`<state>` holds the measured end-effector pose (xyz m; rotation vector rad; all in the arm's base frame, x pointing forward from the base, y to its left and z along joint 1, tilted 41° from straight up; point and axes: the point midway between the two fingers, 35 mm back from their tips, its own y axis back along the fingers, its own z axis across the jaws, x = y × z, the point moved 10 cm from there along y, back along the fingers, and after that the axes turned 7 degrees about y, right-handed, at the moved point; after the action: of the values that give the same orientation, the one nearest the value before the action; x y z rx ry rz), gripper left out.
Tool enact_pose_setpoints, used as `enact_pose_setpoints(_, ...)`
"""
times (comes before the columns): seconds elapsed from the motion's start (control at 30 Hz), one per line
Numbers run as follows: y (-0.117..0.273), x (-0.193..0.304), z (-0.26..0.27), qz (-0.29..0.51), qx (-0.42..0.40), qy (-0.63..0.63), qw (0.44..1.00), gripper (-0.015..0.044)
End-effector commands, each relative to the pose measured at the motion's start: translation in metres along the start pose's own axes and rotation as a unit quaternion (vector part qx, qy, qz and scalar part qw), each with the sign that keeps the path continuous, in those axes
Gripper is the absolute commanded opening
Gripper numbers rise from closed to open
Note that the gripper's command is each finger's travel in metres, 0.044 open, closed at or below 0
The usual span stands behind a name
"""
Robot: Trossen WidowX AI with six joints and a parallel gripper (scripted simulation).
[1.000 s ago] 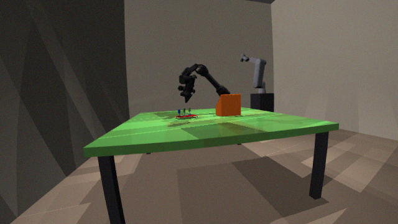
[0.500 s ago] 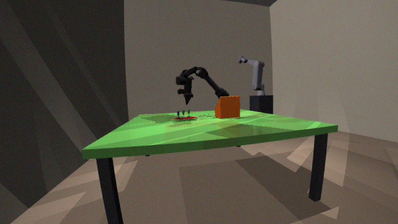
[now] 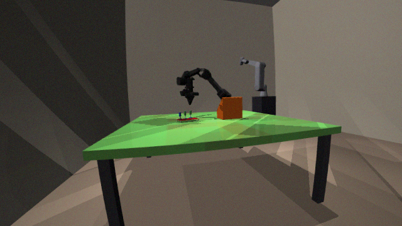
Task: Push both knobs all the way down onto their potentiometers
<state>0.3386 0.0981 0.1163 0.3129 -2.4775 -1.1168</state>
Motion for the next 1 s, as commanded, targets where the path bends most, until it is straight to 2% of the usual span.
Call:
enact_pose_setpoints(0.0,-0.003,0.001,0.000,0.000,-0.005,0.010,1.000,0.0000)
enact_pose_setpoints(0.1,-0.021,0.001,0.000,0.001,-0.004,0.010,1.000,0.0000)
enact_pose_setpoints(0.97,-0.041,0.001,0.001,0.001,-0.004,0.010,1.000,0.0000)
